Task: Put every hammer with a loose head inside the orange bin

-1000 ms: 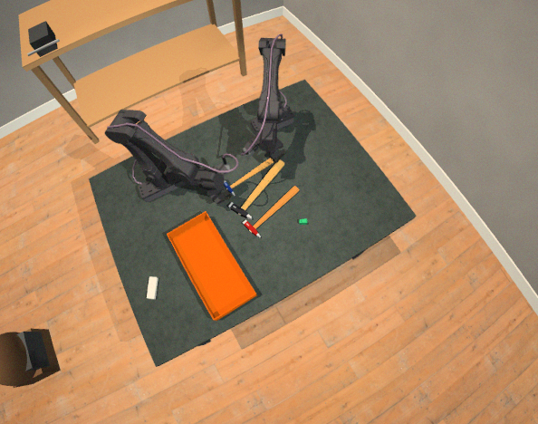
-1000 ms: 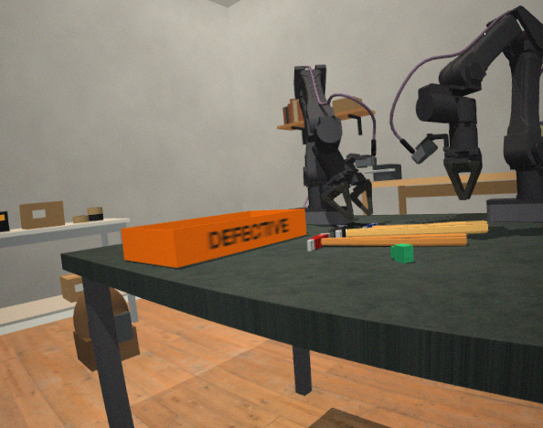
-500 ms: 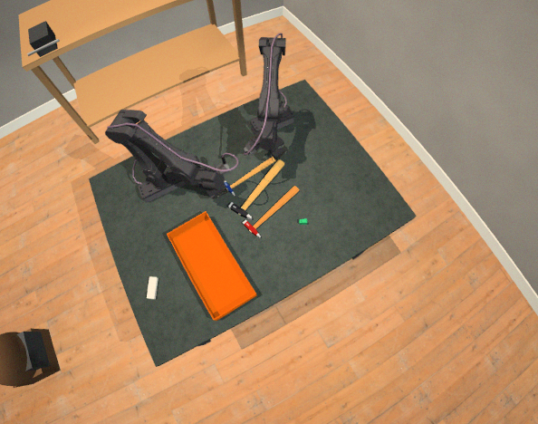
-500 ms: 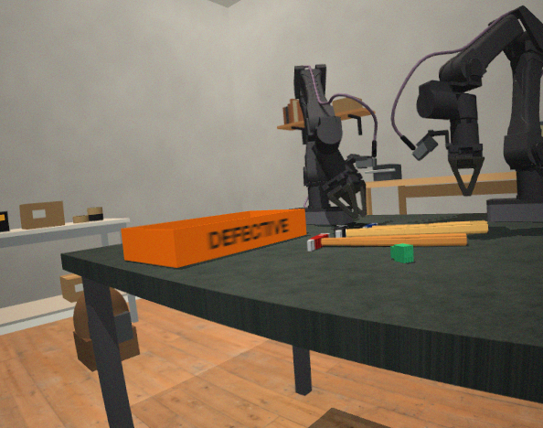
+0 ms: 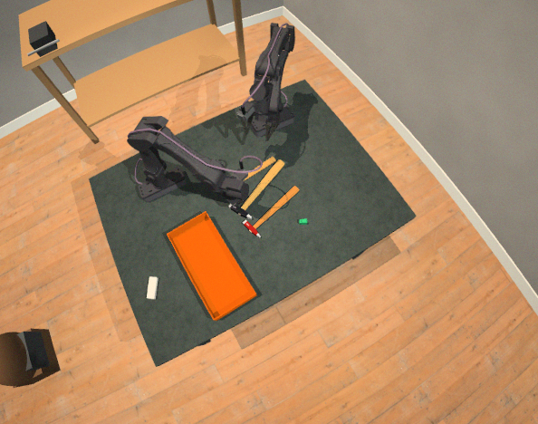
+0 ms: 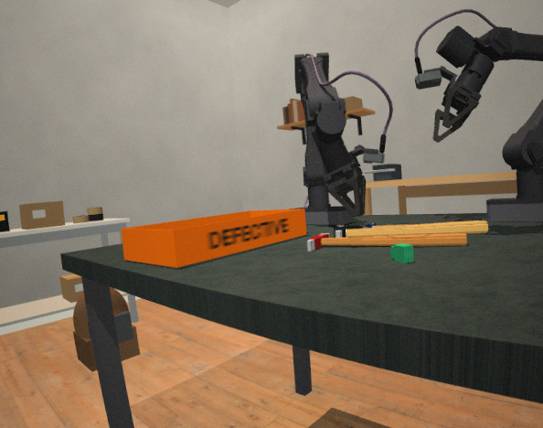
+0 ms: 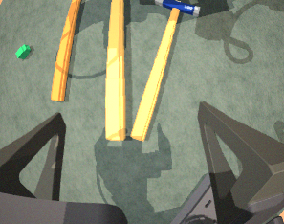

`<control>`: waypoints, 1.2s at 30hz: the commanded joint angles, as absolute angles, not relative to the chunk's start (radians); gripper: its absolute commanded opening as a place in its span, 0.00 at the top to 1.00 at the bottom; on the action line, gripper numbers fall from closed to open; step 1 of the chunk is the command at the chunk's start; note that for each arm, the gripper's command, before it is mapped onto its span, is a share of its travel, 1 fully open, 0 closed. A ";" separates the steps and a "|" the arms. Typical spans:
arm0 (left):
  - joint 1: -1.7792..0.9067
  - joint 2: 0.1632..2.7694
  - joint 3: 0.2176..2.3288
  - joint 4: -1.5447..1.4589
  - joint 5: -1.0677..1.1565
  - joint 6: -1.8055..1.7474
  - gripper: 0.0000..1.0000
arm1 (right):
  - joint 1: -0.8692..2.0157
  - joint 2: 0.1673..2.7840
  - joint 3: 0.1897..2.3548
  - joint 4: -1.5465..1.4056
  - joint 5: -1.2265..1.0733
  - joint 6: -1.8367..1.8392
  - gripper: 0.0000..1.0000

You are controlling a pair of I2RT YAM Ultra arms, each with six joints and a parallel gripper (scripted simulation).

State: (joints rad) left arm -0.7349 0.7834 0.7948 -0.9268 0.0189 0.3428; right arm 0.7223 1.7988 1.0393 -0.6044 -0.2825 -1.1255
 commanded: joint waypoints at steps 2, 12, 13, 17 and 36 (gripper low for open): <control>-0.791 0.682 0.822 -0.918 0.024 0.171 0.00 | 0.711 1.858 1.141 -0.727 -0.265 -1.226 0.56; -0.865 0.399 0.839 -0.909 0.058 -0.025 0.00 | 0.711 2.004 1.329 -0.830 -0.253 -1.316 0.56; -0.873 0.387 0.839 -0.911 0.054 -0.034 0.00 | 0.711 2.008 1.334 -0.817 -0.253 -1.307 0.56; -0.890 0.370 0.840 -0.909 0.043 -0.045 0.00 | 0.711 2.010 1.337 -0.816 -0.259 -1.305 0.56; -0.970 0.360 0.840 -0.909 -0.035 -0.064 0.00 | 0.735 2.047 1.313 -0.752 -0.257 -1.286 0.56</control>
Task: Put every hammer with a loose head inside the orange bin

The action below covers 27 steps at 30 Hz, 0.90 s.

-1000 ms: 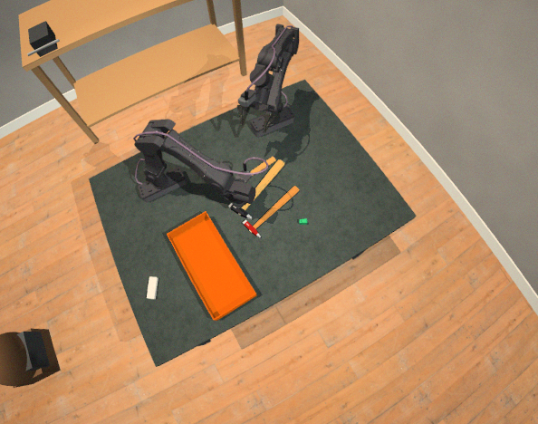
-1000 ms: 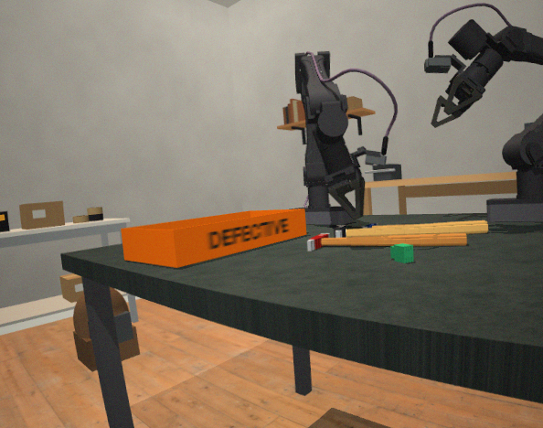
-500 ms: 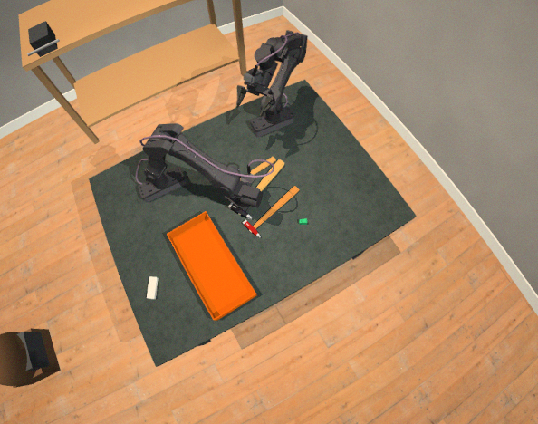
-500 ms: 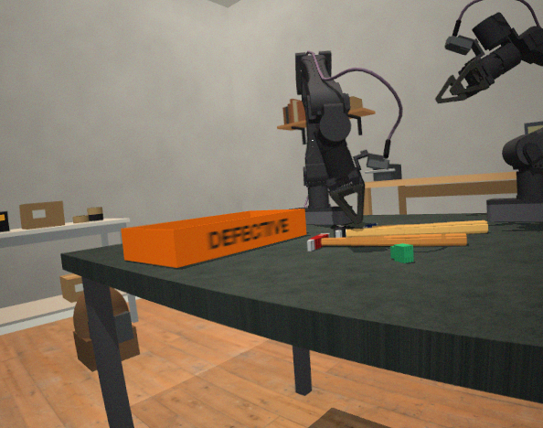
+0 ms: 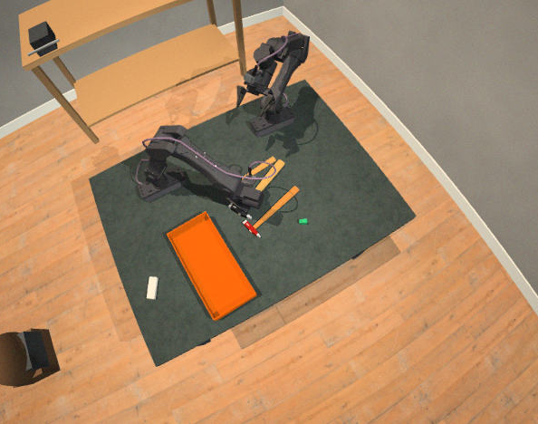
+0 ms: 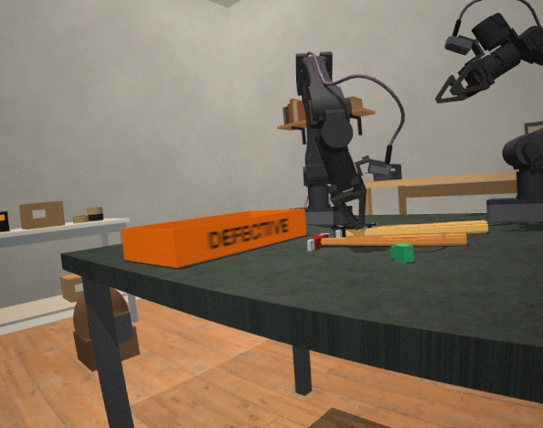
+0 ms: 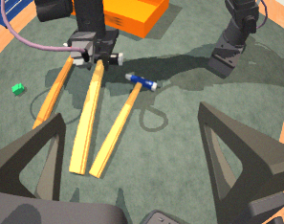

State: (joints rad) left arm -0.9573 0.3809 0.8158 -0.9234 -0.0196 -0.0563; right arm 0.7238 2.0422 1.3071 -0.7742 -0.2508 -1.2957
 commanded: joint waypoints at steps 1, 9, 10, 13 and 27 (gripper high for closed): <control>-0.970 0.360 0.840 -0.909 -0.035 -0.064 0.00 | 0.736 2.050 1.311 -0.747 -0.256 -1.285 0.56; -0.971 0.360 0.840 -0.909 -0.037 -0.065 0.00 | 0.744 2.073 1.285 -0.707 -0.252 -1.277 0.56; -0.972 0.360 0.840 -0.909 -0.037 -0.065 0.00 | 0.745 2.076 1.283 -0.702 -0.252 -1.276 0.56; -0.972 0.360 0.840 -0.909 -0.037 -0.065 0.00 | 0.745 2.077 1.284 -0.701 -0.252 -1.276 0.56; -0.970 0.371 0.829 -0.917 -0.033 -0.066 0.00 | 0.739 2.068 1.295 -0.713 -0.252 -1.283 0.73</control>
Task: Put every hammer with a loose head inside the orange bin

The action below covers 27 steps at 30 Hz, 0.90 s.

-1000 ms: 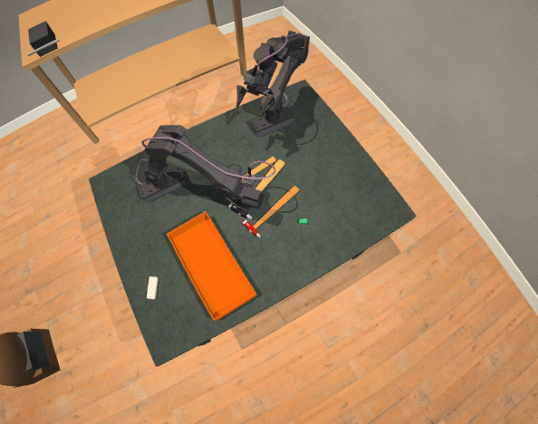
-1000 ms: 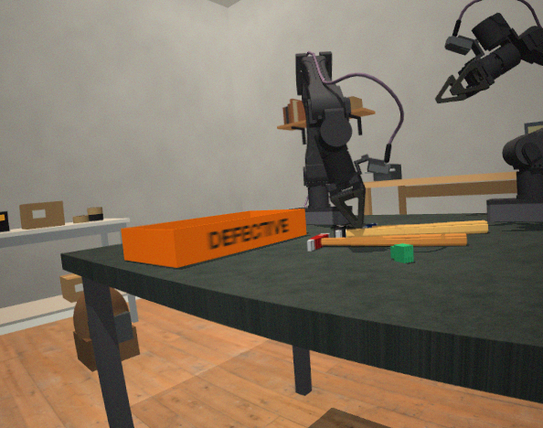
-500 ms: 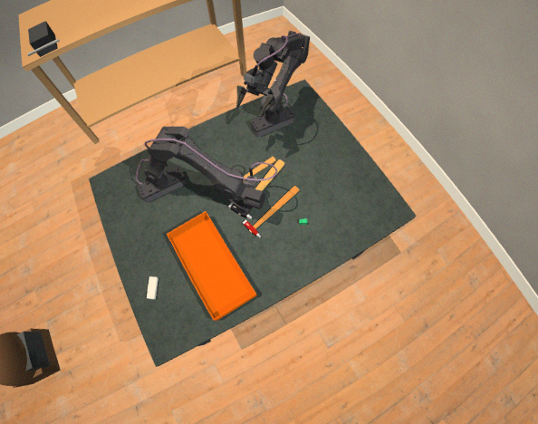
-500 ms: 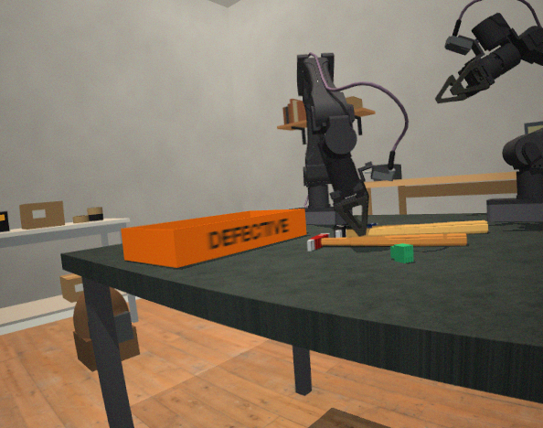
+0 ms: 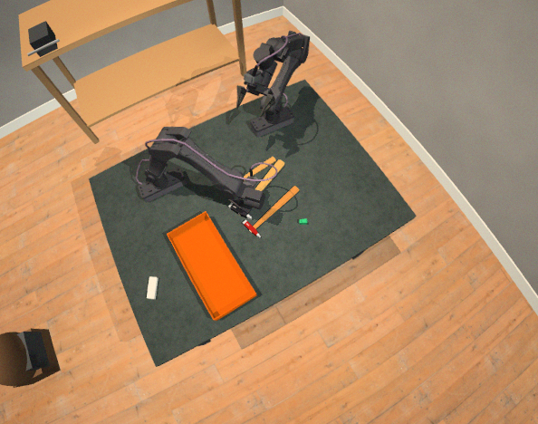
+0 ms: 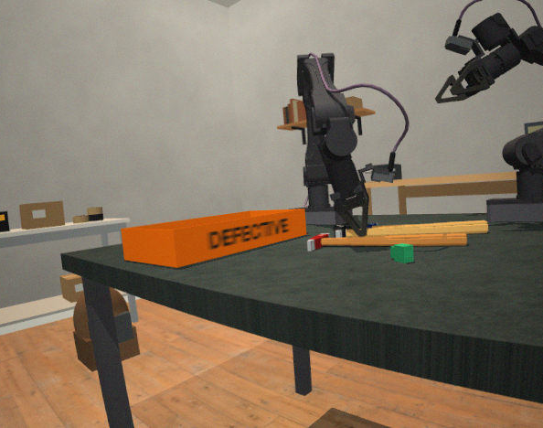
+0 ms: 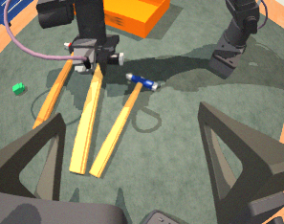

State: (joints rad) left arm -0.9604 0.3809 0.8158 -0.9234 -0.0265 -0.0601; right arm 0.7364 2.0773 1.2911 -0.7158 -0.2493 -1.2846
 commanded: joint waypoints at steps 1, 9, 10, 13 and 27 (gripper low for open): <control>-0.970 0.371 0.829 -0.917 -0.033 -0.066 0.00 | 0.739 2.068 1.295 -0.713 -0.252 -1.283 0.74; -0.970 0.371 0.829 -0.917 -0.033 -0.066 0.00 | 0.739 2.068 1.295 -0.713 -0.252 -1.283 0.83; -0.970 0.371 0.829 -0.917 -0.033 -0.066 0.00 | 0.737 2.058 1.285 -0.701 -0.252 -1.287 0.84; -0.970 0.371 0.829 -0.917 -0.033 -0.066 0.00 | 0.737 2.058 1.285 -0.701 -0.252 -1.287 1.00; -0.970 0.371 0.829 -0.917 -0.033 -0.066 0.00 | 0.736 1.962 1.386 -0.897 -0.252 -1.287 0.85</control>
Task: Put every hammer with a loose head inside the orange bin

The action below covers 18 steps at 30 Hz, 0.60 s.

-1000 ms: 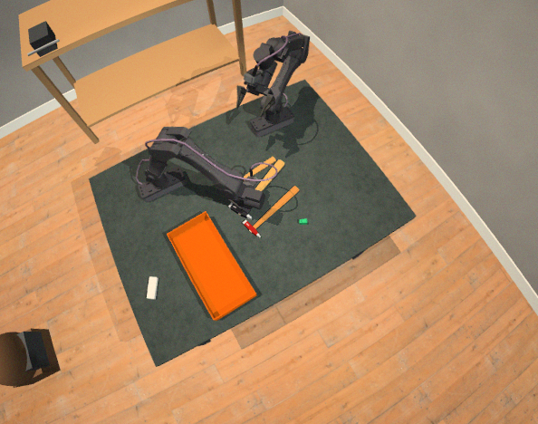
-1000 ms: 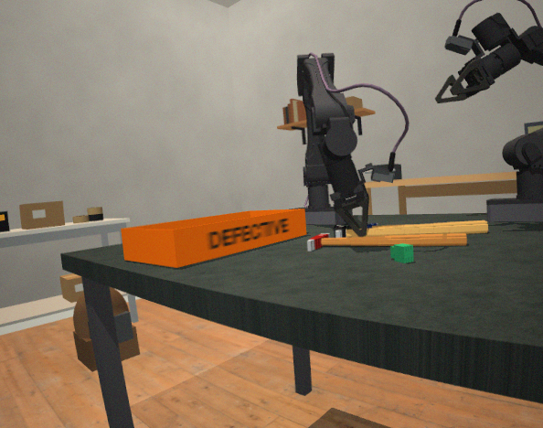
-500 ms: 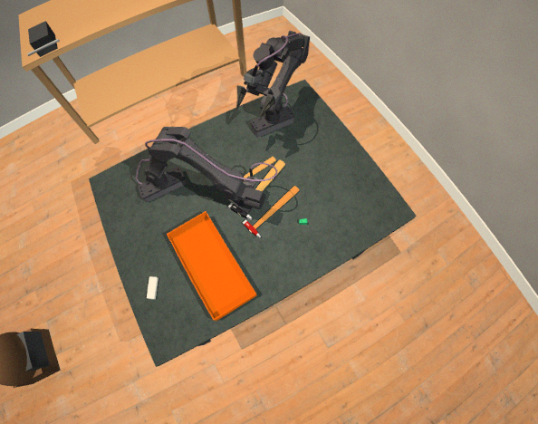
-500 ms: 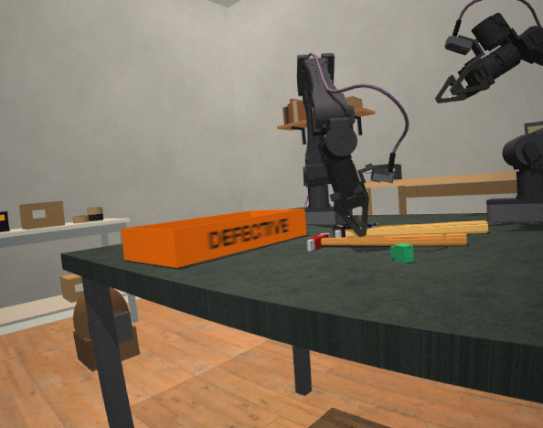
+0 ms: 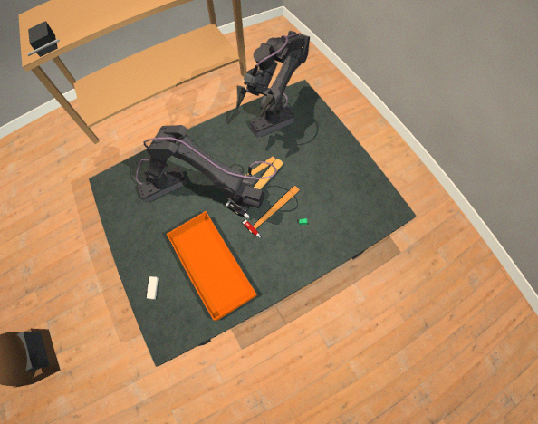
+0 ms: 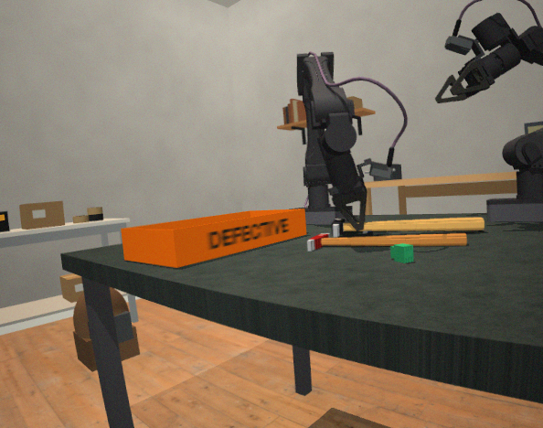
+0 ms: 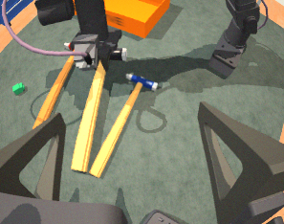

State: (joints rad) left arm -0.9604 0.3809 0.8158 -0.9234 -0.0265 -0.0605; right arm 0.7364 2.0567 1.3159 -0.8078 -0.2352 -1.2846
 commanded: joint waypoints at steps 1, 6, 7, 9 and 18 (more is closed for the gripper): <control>-0.970 0.371 0.829 -0.917 -0.033 -0.066 0.00 | 0.736 1.953 1.399 -0.920 -0.252 -1.287 0.85; -0.970 0.371 0.829 -0.917 -0.033 -0.066 0.00 | 0.735 1.946 1.437 -0.968 -0.252 -1.289 0.85; -0.970 0.371 0.829 -0.917 -0.033 -0.066 0.00 | 0.735 1.947 1.439 -0.970 -0.252 -1.289 0.85; -0.968 0.359 0.840 -0.896 -0.030 -0.065 0.00 | 0.735 1.947 1.442 -0.989 -0.252 -1.289 0.85; -0.971 0.448 0.790 -0.616 -0.031 -0.068 0.00 | 0.711 1.913 1.453 -1.055 -0.261 -1.358 0.85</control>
State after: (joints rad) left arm -0.9604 0.3981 0.8097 -0.7906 -0.0265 -0.0612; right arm 0.7345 1.9808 1.4189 -1.0149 -0.2348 -1.3060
